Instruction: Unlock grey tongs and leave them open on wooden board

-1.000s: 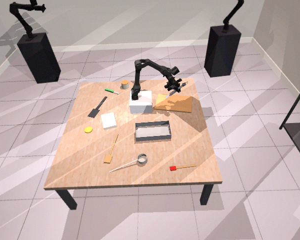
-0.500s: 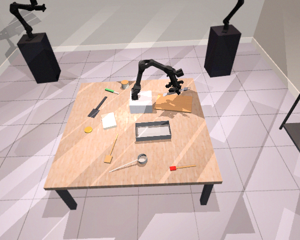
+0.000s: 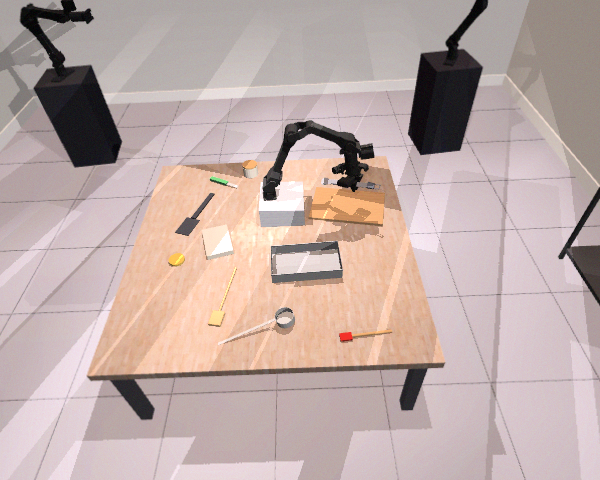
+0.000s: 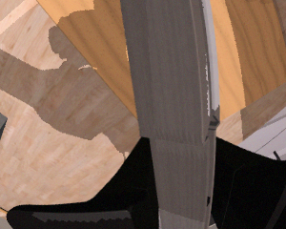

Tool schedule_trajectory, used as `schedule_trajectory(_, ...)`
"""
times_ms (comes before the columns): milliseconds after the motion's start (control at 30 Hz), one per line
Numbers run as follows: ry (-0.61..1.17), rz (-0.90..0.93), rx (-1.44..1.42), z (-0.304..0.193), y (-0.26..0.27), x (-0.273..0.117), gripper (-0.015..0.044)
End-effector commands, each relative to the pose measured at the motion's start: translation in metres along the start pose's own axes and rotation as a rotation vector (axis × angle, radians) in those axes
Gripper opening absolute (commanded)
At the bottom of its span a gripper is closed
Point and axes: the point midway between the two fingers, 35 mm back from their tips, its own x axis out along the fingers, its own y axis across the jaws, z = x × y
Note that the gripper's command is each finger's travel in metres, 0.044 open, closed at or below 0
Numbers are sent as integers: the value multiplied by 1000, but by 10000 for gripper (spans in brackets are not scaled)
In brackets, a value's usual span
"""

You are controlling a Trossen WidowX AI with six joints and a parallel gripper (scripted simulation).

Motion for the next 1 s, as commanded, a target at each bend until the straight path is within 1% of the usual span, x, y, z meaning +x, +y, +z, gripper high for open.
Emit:
schedule_trajectory(0, -56, -13, 24, -1, 2, -4, -150)
schedule_trajectory(267, -204, -26, 73, 5, 8, -8, -150)
schedule_trajectory(600, -207, -26, 74, 5, 7, -6, -150)
schedule_trajectory(967, -207, -26, 74, 7, 6, 11, -150)
